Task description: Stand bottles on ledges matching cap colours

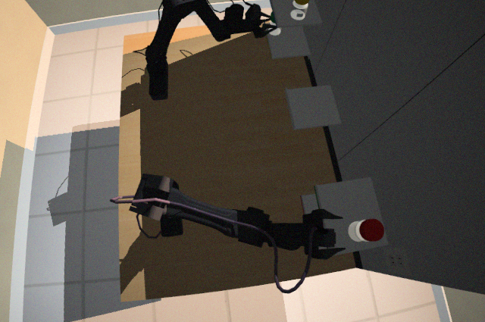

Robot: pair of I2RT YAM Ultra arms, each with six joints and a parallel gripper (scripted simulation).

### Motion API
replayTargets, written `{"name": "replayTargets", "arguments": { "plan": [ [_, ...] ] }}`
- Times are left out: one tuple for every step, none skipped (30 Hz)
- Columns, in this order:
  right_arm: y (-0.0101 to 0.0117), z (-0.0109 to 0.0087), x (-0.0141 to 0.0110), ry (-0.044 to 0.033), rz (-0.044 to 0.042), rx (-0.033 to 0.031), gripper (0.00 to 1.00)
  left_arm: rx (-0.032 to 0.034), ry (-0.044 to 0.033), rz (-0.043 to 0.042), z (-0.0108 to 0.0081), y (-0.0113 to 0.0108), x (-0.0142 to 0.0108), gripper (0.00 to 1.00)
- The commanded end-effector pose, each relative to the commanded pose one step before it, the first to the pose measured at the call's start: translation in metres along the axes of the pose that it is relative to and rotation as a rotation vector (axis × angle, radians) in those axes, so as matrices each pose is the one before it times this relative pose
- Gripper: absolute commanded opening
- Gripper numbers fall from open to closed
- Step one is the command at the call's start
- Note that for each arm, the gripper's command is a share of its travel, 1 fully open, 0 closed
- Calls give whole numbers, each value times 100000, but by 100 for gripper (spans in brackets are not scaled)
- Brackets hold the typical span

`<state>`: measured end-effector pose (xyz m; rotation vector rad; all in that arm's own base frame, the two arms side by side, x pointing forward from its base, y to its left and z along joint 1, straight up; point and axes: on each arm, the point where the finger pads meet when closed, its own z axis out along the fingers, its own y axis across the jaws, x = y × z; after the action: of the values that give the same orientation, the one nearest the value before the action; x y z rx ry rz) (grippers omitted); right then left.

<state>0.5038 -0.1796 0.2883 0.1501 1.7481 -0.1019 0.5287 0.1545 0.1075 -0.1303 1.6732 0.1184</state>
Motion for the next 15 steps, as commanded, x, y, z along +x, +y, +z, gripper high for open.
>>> {"name": "replayTargets", "arguments": {
  "plan": [
    [449,1024,-2390,-10877,-1429,1470,81,1433,-1685,394,-121,-436,-824,50],
    [123,163,759,2260,482,-370,81,0,0,0,0,0,0,50],
    [185,28,122,353,50,-988,81,0,0,0,0,0,0,50],
    [0,0,0,0,0,0,81,0,0,0,0,0,0,50],
    [45,-216,-474,-909,-959,21,81,0,0,0,0,0,0,50],
    [0,0,0,0,0,0,81,0,0,0,0,0,0,50],
    [0,0,0,0,0,0,81,0,0,0,0,0,0,50],
    [0,0,0,0,0,0,81,0,0,0,0,0,0,50],
    [0,0,0,0,0,0,81,0,0,0,0,0,0,50],
    [0,0,0,0,0,0,81,0,0,0,0,0,0,50],
    [0,0,0,0,0,0,81,0,0,0,0,0,0,50],
    [0,0,0,0,0,0,81,0,0,0,0,0,0,50],
    [0,0,0,0,0,0,81,0,0,0,0,0,0,50],
    [-337,-57,6,2,57,622,81,0,0,0,0,0,0,50],
    [0,0,0,0,0,0,81,0,0,0,0,0,0,50]
  ]
}}
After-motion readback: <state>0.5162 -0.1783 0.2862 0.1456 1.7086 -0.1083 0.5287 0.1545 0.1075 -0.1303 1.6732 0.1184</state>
